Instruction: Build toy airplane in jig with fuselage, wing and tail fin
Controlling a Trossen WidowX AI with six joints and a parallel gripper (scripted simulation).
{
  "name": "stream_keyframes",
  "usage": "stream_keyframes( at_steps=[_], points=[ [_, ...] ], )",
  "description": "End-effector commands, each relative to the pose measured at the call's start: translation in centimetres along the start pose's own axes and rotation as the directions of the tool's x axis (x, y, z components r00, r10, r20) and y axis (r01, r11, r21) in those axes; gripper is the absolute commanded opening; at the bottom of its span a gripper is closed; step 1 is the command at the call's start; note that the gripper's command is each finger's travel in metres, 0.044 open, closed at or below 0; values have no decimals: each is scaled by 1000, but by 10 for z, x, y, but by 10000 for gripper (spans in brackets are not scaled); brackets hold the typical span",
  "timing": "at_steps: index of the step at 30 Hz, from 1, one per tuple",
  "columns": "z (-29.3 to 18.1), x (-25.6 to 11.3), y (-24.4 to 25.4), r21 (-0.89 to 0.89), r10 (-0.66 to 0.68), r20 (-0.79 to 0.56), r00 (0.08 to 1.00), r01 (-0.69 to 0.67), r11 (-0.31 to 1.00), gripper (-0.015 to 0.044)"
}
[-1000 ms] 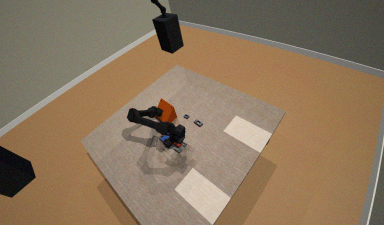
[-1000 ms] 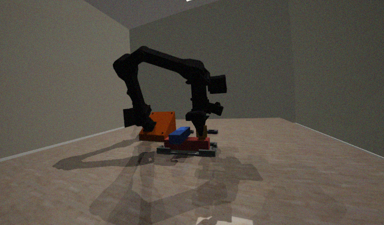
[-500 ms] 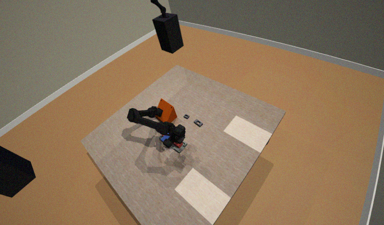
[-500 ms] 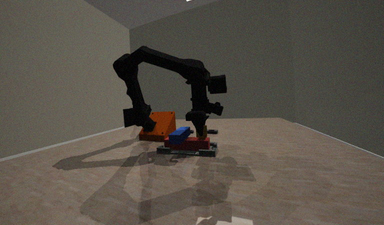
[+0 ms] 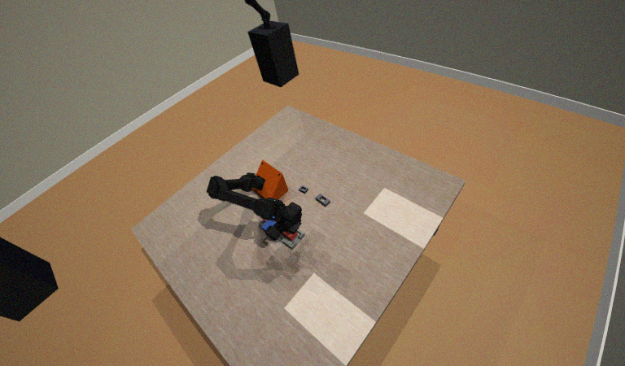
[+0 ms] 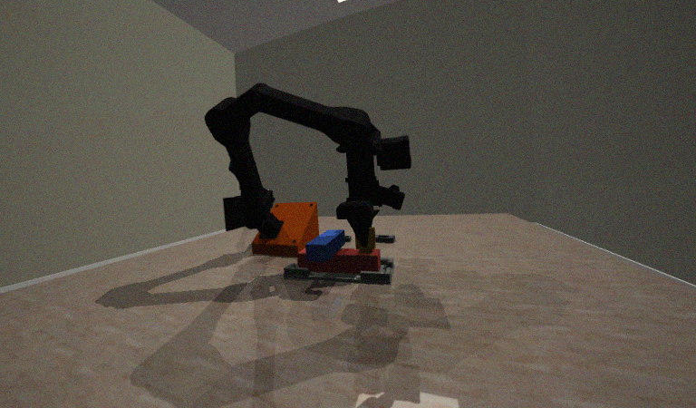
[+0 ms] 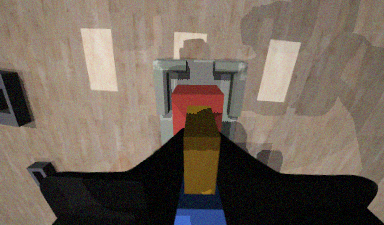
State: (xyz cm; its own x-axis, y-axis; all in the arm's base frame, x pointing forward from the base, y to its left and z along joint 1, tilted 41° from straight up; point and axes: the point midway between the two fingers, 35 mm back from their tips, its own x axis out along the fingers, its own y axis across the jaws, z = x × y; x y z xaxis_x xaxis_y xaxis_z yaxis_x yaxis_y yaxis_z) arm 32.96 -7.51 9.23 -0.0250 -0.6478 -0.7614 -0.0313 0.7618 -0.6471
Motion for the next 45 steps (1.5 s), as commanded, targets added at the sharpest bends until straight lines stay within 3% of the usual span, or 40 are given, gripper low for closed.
stream_keyframes(
  at_steps=[1,22,31,45],
  points=[
    [0,0,0,-4,-4,1,1000,4,1000,66],
    [0,0,0,-4,-4,1,1000,4,1000,66],
    [1,-39,0,-4,-2,0,1000,2,1000,66],
    [0,-40,0,-4,-2,0,1000,2,1000,66]
  ],
)
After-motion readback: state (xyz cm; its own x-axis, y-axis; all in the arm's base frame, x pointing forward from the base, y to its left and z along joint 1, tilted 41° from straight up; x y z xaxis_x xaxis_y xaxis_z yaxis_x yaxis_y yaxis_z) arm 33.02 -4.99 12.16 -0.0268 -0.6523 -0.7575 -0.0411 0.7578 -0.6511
